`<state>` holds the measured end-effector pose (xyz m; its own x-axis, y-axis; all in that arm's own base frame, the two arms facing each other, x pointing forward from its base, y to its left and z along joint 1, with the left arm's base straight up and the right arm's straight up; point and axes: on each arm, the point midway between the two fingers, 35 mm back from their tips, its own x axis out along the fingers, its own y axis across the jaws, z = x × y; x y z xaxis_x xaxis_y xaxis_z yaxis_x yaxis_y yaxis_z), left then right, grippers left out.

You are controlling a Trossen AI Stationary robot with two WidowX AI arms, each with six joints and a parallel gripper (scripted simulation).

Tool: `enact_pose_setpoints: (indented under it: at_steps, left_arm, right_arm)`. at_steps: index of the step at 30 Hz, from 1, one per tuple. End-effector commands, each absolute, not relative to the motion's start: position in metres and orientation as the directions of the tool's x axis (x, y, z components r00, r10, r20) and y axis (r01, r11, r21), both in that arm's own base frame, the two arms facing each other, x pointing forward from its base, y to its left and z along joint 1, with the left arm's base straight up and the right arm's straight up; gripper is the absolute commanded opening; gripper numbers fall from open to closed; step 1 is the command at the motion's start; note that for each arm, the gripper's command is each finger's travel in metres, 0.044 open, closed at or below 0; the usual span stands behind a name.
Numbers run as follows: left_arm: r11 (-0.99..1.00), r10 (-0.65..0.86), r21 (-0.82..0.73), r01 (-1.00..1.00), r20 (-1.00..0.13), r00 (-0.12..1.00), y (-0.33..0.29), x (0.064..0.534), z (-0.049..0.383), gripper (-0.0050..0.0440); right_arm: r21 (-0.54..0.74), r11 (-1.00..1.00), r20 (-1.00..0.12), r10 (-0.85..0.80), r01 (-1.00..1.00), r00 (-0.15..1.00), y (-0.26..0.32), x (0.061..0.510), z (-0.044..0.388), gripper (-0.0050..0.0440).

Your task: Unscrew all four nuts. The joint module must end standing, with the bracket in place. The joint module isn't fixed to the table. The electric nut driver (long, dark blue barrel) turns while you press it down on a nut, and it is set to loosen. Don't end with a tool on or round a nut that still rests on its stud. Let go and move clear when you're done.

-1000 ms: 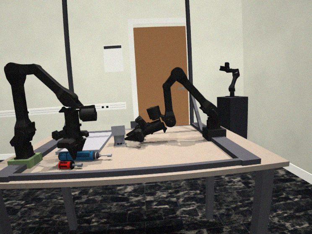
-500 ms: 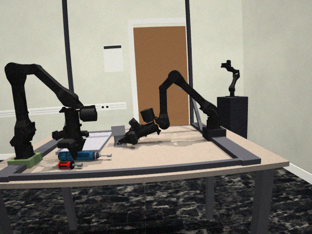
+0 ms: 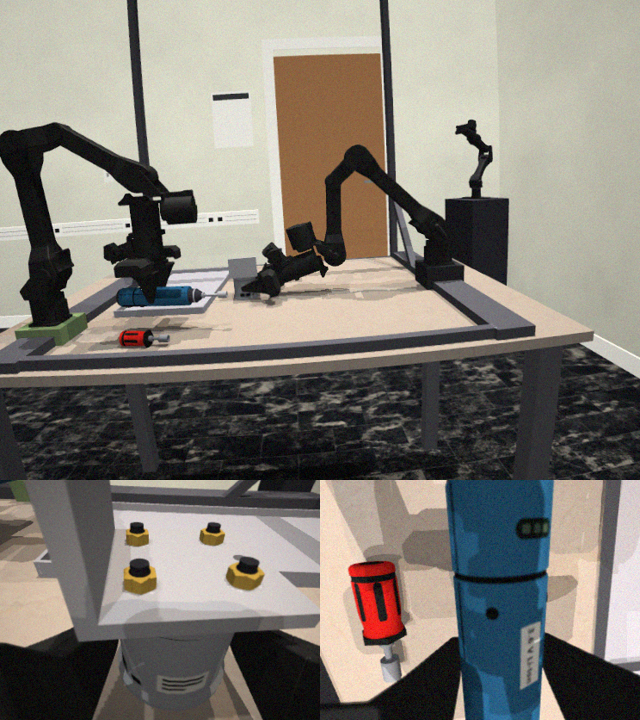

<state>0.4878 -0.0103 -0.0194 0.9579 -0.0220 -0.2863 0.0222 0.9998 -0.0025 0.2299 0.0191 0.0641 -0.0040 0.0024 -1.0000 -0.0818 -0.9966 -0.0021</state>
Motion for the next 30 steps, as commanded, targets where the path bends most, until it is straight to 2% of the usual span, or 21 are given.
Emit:
enact_pose_setpoints:
  at_steps: [1,6,7,9,12,15,20,22,26,30]
  left_arm:
    - [1.000,-0.020,0.001,0.021,-0.236,0.971,-0.010,0.495,0.002,0.0255]
    - [1.000,-0.020,0.001,0.021,-0.240,0.971,-0.010,0.493,0.001,0.0235]
    - [1.000,-0.020,0.001,0.021,-0.241,0.970,-0.010,0.493,0.000,0.0211]
    - [1.000,-0.020,0.001,0.021,-0.240,0.971,-0.010,0.493,0.001,0.0242]
    - [1.000,-0.020,0.001,0.021,-0.240,0.971,-0.010,0.493,0.001,0.0242]
    - [1.000,-0.020,0.001,0.021,-0.240,0.971,-0.010,0.493,0.001,0.0242]
    - [1.000,-0.021,0.000,0.021,-0.251,0.968,-0.010,0.493,-0.005,0.0242]
    - [1.000,-0.021,0.000,0.021,-0.251,0.968,-0.010,0.493,-0.005,0.0242]
    - [1.000,-0.021,0.000,0.021,-0.251,0.968,-0.010,0.493,-0.005,0.0242]
    - [1.000,-0.021,0.000,0.021,-0.251,0.968,-0.010,0.493,-0.005,0.0242]
  right_arm:
    - [-0.005,-0.997,-0.999,0.001,-0.079,0.039,0.019,0.236,0.078,0.0163]
    - [-0.005,-0.997,-0.999,0.001,-0.079,0.039,0.019,0.236,0.078,0.0163]
    - [-0.005,-0.997,-0.999,0.002,-0.079,0.039,0.019,0.236,0.078,0.0163]
    - [-0.005,-0.997,-0.999,0.002,-0.079,0.040,0.019,0.236,0.078,0.0163]
    - [-0.023,-0.994,-0.999,0.021,-0.103,0.026,0.019,0.236,0.078,0.0163]
    - [-0.089,-0.982,-0.996,0.089,-0.169,0.010,0.022,0.238,0.086,0.0163]
    - [-0.278,-0.885,-0.954,0.300,-0.373,-0.001,0.028,0.241,0.105,0.0163]
    - [-0.278,-0.885,-0.954,0.300,-0.373,-0.001,0.028,0.241,0.105,0.0163]
    - [-0.408,-0.752,-0.889,0.457,-0.518,0.036,0.033,0.243,0.123,0.0163]
    - [-0.484,-0.604,-0.814,0.577,-0.633,0.071,0.039,0.238,0.132,0.0163]
